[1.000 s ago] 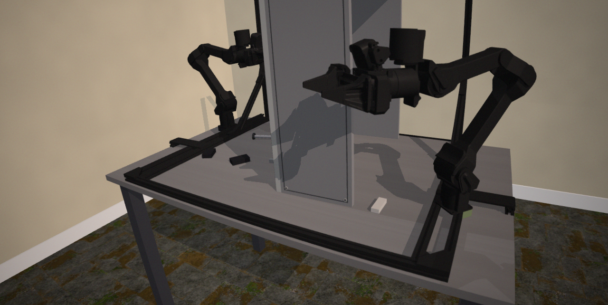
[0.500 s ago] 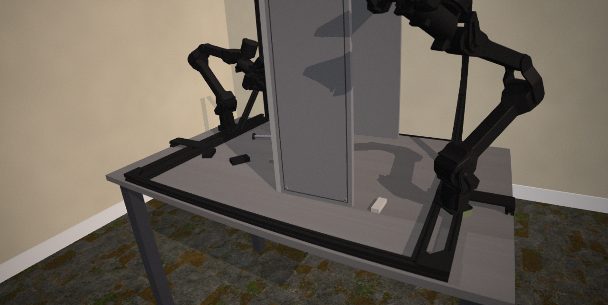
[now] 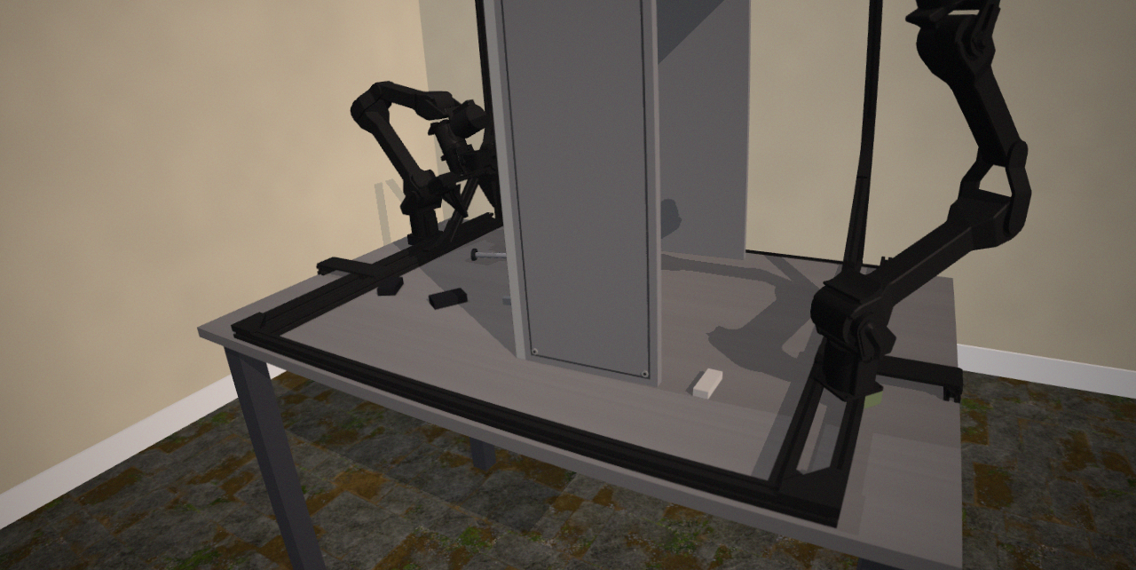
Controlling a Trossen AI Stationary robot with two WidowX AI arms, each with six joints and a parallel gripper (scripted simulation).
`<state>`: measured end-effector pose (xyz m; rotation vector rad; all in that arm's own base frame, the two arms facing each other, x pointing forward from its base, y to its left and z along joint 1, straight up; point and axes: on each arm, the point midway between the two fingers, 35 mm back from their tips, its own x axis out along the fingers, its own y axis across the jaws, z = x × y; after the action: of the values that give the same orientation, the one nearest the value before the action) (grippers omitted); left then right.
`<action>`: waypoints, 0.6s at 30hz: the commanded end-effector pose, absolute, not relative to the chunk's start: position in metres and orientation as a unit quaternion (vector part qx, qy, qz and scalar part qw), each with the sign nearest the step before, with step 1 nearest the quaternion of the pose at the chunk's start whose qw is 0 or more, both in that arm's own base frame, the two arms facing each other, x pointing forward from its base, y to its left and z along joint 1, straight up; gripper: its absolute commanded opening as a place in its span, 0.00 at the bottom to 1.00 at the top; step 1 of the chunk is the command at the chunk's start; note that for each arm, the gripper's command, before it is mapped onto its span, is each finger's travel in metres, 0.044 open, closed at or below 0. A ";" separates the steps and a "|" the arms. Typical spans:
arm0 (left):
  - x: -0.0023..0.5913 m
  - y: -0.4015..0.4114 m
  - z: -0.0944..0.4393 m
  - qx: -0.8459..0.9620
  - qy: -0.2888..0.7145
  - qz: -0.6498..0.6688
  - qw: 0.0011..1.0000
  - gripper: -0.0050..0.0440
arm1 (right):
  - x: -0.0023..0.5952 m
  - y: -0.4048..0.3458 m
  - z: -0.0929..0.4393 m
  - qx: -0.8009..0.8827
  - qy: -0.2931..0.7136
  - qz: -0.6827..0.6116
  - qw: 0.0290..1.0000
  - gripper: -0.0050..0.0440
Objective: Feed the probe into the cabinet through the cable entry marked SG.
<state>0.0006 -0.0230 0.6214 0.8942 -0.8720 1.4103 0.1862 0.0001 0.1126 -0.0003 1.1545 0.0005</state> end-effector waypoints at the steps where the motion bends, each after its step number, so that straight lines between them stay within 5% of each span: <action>1: 0.001 -0.034 0.622 0.390 -0.379 0.602 0.585 1.00 | 0.177 0.000 0.109 0.000 0.565 0.000 0.825 1.00; 6: 0.000 -0.029 0.620 0.377 -0.378 0.597 0.599 1.00 | 0.177 0.000 0.109 0.000 0.565 0.000 0.825 1.00; 18: 0.026 0.040 0.560 0.158 -0.292 0.449 0.829 1.00 | 0.177 0.000 0.109 0.000 0.565 0.000 0.825 1.00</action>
<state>0.0152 0.0306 0.5746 0.4191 -0.6860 1.0471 0.1774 0.0001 0.1090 -0.0001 1.1977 0.0003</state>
